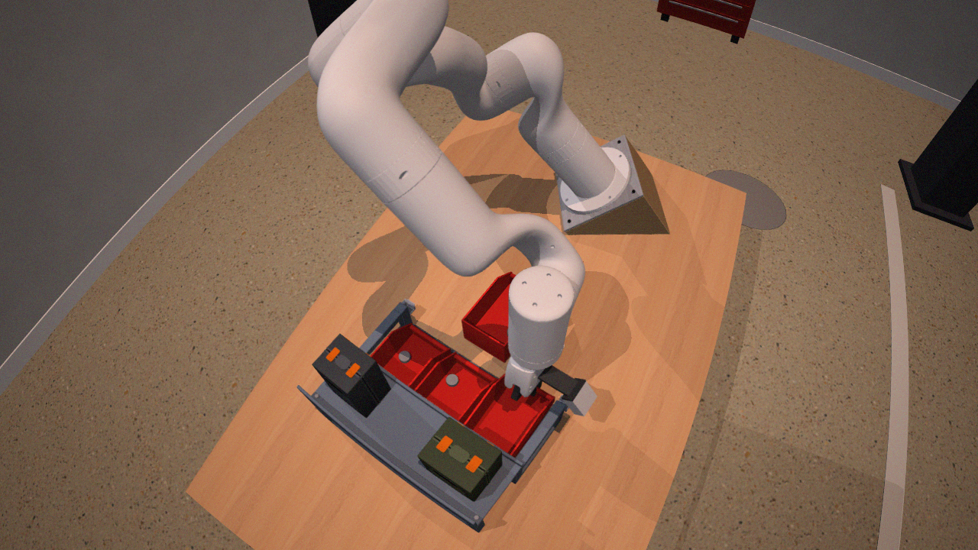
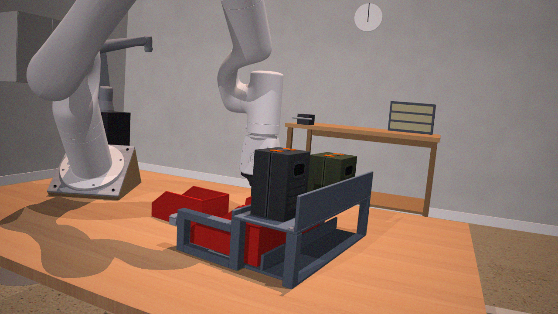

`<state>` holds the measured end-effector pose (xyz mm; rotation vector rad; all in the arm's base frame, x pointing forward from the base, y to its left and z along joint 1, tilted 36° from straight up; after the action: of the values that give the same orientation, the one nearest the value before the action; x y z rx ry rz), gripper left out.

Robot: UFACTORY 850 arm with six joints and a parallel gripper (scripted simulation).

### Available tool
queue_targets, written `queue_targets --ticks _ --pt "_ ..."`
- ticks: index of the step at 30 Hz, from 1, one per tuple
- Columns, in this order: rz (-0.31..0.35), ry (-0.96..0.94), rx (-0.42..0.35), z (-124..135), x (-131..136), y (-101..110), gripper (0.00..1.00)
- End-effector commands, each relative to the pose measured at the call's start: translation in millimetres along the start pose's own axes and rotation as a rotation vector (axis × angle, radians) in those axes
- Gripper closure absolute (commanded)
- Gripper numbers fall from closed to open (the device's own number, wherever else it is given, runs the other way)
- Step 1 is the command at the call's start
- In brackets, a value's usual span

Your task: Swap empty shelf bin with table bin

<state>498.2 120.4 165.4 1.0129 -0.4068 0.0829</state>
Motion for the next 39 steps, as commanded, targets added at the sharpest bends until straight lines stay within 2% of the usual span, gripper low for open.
queue_targets --ticks 1,39 --pt "0.002 -0.001 0.001 0.1 -6.6 0.7 1.00" --pt "0.002 -0.001 0.001 5.1 -103.4 0.5 1.00"
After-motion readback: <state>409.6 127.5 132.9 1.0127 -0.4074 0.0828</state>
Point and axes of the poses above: the point where the finger pads meet when closed, its own y axis back along the fingers, its own x axis across the jaws, z = x × y, the point moved 8 cm from there along y, back along the fingers, and after that the axes turned 3 degrees about -y, right-handed, at the moved point
